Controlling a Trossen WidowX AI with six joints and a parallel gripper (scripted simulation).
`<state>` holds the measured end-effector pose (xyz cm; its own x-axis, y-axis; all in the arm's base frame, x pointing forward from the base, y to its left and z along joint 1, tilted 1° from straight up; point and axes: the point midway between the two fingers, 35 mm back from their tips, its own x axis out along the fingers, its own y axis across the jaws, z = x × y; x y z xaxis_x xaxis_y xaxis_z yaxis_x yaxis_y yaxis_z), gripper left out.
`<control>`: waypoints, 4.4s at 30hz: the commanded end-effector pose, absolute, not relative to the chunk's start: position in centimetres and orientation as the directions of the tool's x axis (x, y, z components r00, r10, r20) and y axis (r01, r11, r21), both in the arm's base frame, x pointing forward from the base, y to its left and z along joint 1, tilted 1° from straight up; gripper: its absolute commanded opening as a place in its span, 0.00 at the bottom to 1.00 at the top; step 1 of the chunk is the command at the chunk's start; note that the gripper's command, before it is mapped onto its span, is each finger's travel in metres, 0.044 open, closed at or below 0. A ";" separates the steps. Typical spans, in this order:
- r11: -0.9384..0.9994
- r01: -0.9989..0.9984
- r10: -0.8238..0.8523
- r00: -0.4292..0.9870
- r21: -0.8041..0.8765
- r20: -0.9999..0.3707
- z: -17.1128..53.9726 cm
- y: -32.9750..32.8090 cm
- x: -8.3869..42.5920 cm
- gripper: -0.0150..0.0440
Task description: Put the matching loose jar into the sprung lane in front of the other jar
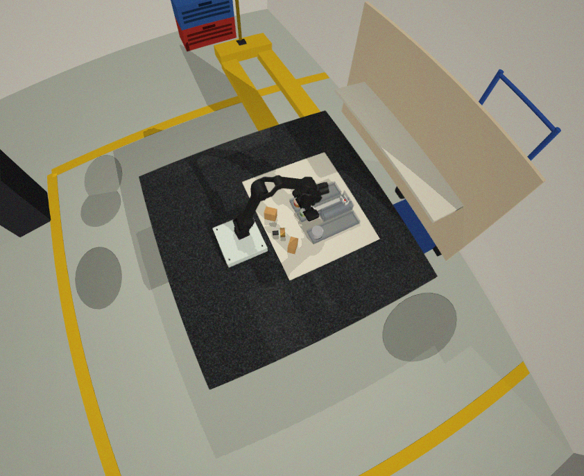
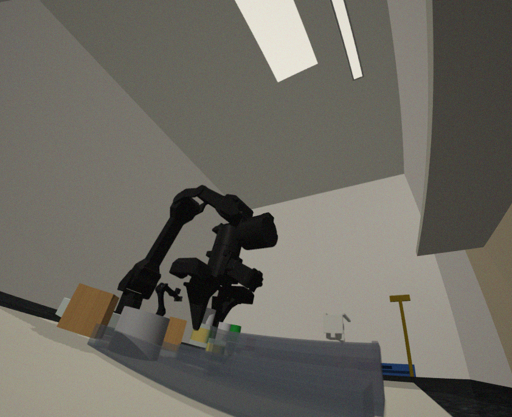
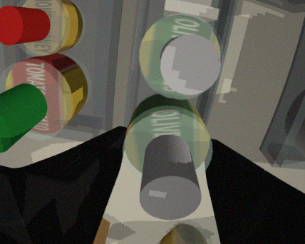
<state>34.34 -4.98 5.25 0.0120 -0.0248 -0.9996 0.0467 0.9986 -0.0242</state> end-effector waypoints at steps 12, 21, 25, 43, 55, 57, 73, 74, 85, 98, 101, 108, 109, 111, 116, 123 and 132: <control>0.998 0.052 -0.029 0.041 -0.027 -0.999 5.6 -5.1 35.2 0.25; 0.998 0.052 -0.029 0.041 -0.027 -0.999 5.6 -5.1 35.3 0.25; 0.998 0.052 -0.029 0.041 -0.027 -0.999 5.6 -5.1 35.4 0.25; 0.998 0.052 -0.029 0.041 -0.027 -0.999 5.2 -5.1 35.5 0.25; 0.998 0.052 -0.029 0.041 -0.027 -0.999 4.8 -5.1 35.5 0.25; 0.998 0.052 -0.029 0.041 -0.027 -0.999 4.7 -5.1 35.5 0.25; 0.998 0.052 -0.029 0.041 -0.027 -0.999 4.2 -5.1 35.4 0.25; 0.998 0.052 -0.029 0.041 -0.027 -0.999 4.2 -5.1 35.4 0.25; 0.998 0.052 -0.029 0.041 -0.027 -0.999 3.9 -5.1 35.4 0.25; 0.998 0.052 -0.029 0.041 -0.027 -0.999 3.5 -5.1 35.3 0.25; 0.998 0.052 -0.029 0.041 -0.027 -0.999 3.4 -5.2 35.3 0.25; 0.998 0.052 -0.029 0.041 -0.027 -0.999 3.2 -5.2 35.3 0.25; 0.998 0.052 -0.029 0.041 -0.027 -0.999 3.1 -5.2 35.3 0.25; 0.998 0.052 -0.029 0.041 -0.027 -0.999 3.1 -5.2 35.2 0.25; 0.998 0.052 -0.029 0.041 -0.027 -0.999 3.0 -5.2 35.2 0.25; 0.998 0.052 -0.029 0.040 -0.027 -0.999 3.0 -5.1 35.0 0.25; 0.998 0.052 -0.029 0.040 -0.027 -0.999 3.0 -5.1 34.9 0.25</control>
<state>34.72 -5.10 3.01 0.0296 -0.0273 -0.9992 0.0497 0.9984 -0.0258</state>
